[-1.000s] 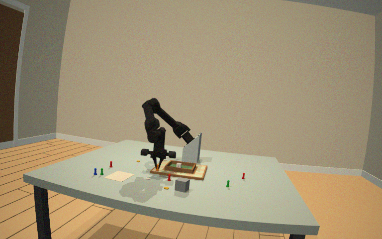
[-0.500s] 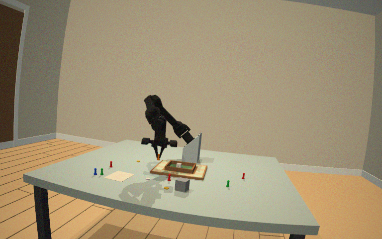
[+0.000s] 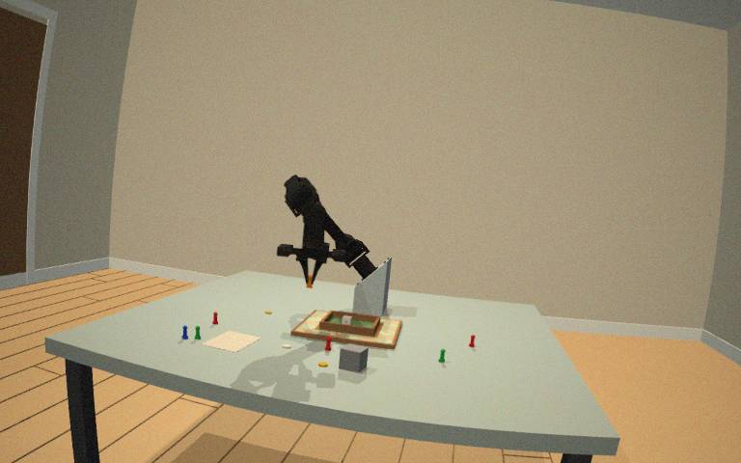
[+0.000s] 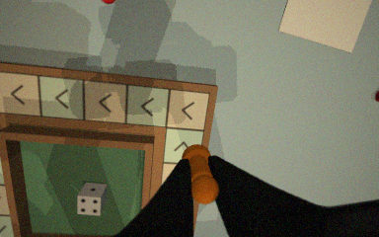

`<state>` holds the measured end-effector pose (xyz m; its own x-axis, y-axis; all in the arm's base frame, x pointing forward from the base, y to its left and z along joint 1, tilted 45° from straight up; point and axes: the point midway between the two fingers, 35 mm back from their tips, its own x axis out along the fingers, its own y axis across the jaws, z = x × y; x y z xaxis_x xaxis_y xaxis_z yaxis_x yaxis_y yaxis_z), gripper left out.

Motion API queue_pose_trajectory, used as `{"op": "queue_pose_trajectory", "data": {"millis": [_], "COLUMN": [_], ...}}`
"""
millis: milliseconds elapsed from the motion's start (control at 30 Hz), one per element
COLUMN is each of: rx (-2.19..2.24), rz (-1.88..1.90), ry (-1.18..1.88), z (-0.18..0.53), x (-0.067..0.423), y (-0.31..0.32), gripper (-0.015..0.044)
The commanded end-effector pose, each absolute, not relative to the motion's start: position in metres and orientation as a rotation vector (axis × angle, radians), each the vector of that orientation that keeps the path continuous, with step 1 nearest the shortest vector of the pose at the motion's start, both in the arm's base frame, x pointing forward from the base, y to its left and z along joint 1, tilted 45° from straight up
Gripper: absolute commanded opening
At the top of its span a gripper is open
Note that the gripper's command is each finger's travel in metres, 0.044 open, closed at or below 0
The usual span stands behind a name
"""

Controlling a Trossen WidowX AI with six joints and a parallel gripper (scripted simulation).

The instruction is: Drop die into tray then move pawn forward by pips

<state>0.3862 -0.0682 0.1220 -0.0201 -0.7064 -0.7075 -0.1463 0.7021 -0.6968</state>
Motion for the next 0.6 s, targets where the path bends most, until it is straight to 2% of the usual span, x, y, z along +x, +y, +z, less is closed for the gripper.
{"op": "queue_pose_trajectory", "data": {"millis": [0,567], "rx": [-0.715,-0.712], "rz": [-0.505,-0.503], "ry": [1.564,1.564], "z": [0.102,-0.033], "x": [0.390,0.392], "y": [-0.059,-0.004], "gripper": [0.0000,0.0000]}}
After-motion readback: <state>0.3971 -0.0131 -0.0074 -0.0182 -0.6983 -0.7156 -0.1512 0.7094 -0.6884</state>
